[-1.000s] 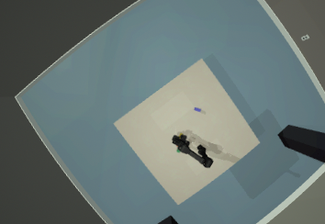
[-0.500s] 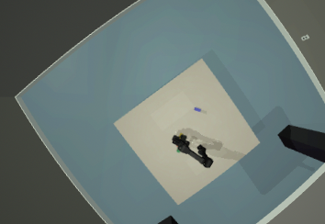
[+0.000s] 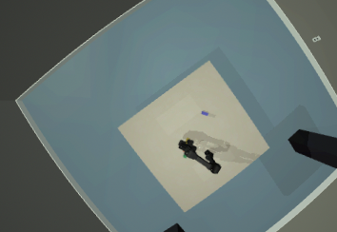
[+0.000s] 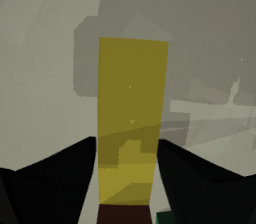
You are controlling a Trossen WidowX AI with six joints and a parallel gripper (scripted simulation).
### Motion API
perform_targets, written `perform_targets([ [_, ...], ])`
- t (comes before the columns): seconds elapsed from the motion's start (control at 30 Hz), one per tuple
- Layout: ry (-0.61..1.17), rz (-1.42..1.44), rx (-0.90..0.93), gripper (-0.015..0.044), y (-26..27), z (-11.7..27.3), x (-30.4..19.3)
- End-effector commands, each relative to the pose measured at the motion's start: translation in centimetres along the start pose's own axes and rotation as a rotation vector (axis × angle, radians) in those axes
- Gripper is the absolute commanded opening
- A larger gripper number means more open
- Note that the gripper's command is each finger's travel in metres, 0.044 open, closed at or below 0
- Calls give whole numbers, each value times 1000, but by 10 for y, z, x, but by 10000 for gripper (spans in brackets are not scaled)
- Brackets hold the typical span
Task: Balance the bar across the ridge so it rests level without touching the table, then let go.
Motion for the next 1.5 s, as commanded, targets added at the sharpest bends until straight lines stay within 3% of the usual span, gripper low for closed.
perform_targets([
  [0.0,0,0,0,185,0,0,0],
  [0.33,0,0,0,440,0,0,0],
  [0.47,0,0,0,440,1,7,0],
  [0.77,0,0,0,440,0,98,0],
  [1.47,0,0,0,440,0,100,0],
])
Point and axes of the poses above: the point midway between the two fingers, 35 mm back from their tips, its own z axis back along the fingers, its own y axis across the jaws, x = y × z, the point moved 6 cm from there along z, back along the fingers, and after that the axes turned 14 degrees about -z, right-handed, at the moved point
